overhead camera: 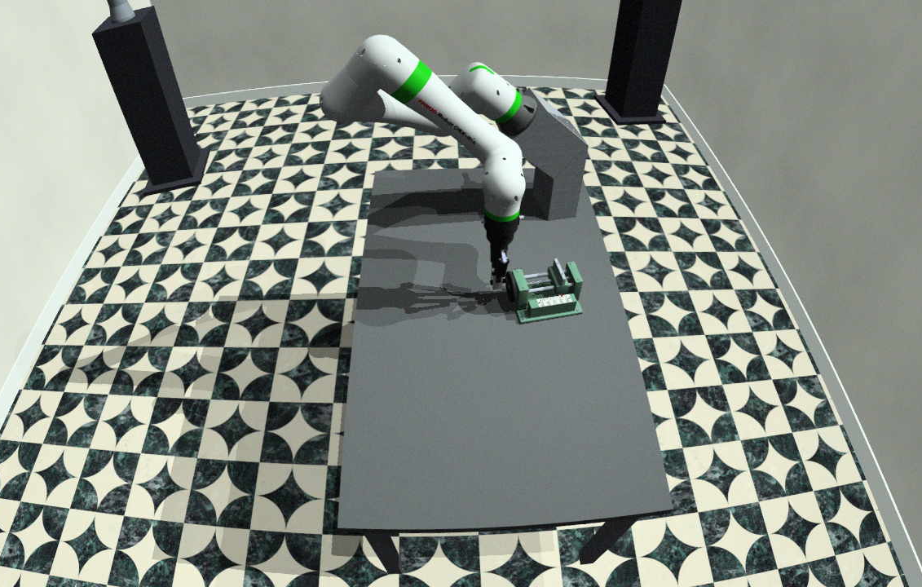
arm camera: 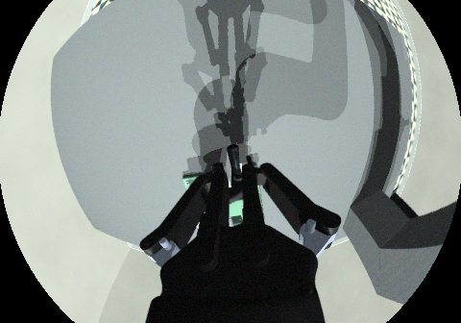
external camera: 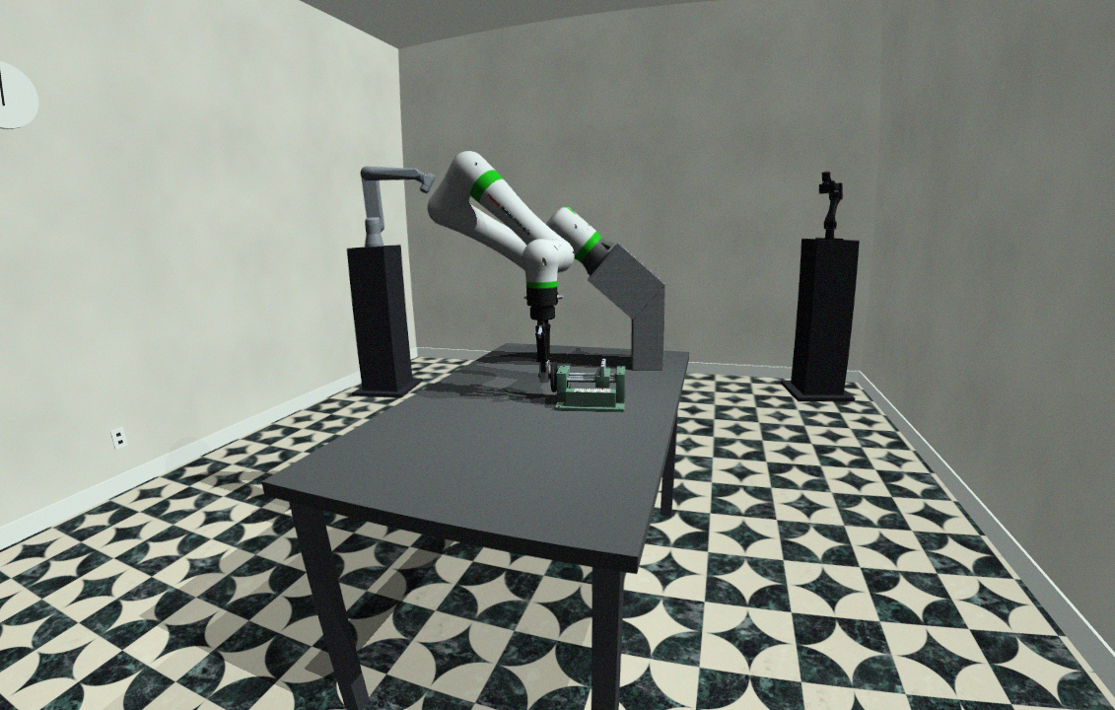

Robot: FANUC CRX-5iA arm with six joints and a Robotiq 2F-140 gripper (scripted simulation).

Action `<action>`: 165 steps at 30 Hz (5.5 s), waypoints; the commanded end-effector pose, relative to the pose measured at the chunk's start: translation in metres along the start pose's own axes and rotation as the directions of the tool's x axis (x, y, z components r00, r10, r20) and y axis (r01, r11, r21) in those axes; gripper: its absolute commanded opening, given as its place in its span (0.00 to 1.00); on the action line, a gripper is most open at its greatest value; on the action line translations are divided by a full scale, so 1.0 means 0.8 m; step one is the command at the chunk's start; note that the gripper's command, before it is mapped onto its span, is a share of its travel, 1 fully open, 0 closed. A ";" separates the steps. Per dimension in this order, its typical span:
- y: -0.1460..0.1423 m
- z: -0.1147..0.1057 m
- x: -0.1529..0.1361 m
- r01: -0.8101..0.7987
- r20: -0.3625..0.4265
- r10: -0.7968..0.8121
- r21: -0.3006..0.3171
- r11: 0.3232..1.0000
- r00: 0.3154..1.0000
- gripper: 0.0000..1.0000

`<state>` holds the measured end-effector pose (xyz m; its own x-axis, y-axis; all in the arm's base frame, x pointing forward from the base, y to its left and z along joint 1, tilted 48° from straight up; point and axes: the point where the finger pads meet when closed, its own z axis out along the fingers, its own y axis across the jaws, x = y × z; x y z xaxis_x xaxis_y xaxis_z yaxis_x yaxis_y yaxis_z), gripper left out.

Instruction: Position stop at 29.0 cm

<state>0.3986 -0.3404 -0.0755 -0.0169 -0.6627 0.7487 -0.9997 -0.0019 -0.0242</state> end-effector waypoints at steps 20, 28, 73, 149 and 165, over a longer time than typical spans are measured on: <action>-0.007 0.016 0.000 0.000 0.000 0.000 0.000 1.000 1.000 0.04; -0.010 0.020 0.000 0.000 0.000 0.000 0.000 1.000 1.000 0.04; -0.030 0.032 0.000 0.000 0.000 0.000 0.000 1.000 1.000 0.04; -0.038 0.033 0.000 0.000 0.000 0.000 0.000 1.000 1.000 0.04; -0.038 0.033 0.000 0.000 0.000 0.000 0.000 1.000 1.000 0.33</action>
<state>0.4291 -0.3601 -0.0923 -0.0169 -0.6627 0.7487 -0.9997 -0.0018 -0.0242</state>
